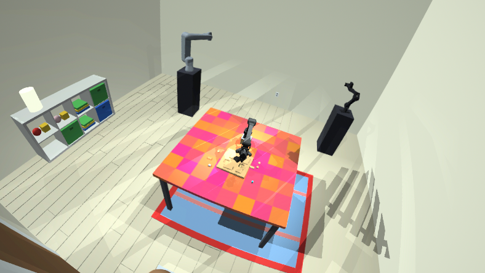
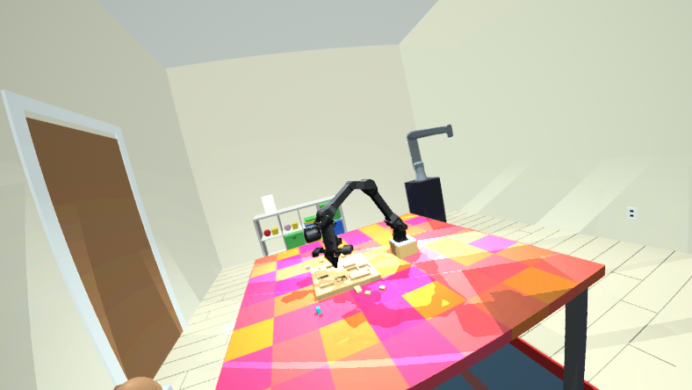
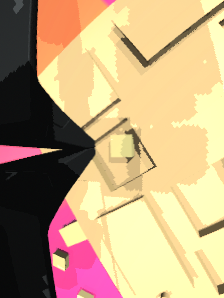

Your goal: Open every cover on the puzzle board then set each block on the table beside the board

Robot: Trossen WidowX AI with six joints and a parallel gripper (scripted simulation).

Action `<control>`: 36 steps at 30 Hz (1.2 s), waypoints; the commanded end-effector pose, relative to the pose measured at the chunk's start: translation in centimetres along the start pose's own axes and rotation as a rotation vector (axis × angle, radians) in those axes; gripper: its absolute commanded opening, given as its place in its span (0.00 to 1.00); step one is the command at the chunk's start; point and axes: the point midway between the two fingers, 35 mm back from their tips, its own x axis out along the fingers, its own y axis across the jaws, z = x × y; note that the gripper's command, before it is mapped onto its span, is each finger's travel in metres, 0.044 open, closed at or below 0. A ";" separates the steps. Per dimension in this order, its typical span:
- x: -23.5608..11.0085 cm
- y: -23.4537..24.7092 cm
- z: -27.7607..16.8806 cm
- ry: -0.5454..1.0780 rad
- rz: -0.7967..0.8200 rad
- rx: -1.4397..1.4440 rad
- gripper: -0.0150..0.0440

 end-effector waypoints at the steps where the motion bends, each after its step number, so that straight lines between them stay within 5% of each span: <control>1: 1.4 -0.2 0.0 -0.001 -0.010 0.007 0.25; 13: 4.6 -0.1 0.1 -0.001 -0.010 -0.040 0.25; 30: 5.6 -0.1 0.1 0.007 -0.008 -1.504 0.25; 36: 5.7 -0.1 0.1 0.007 -0.008 -1.564 0.25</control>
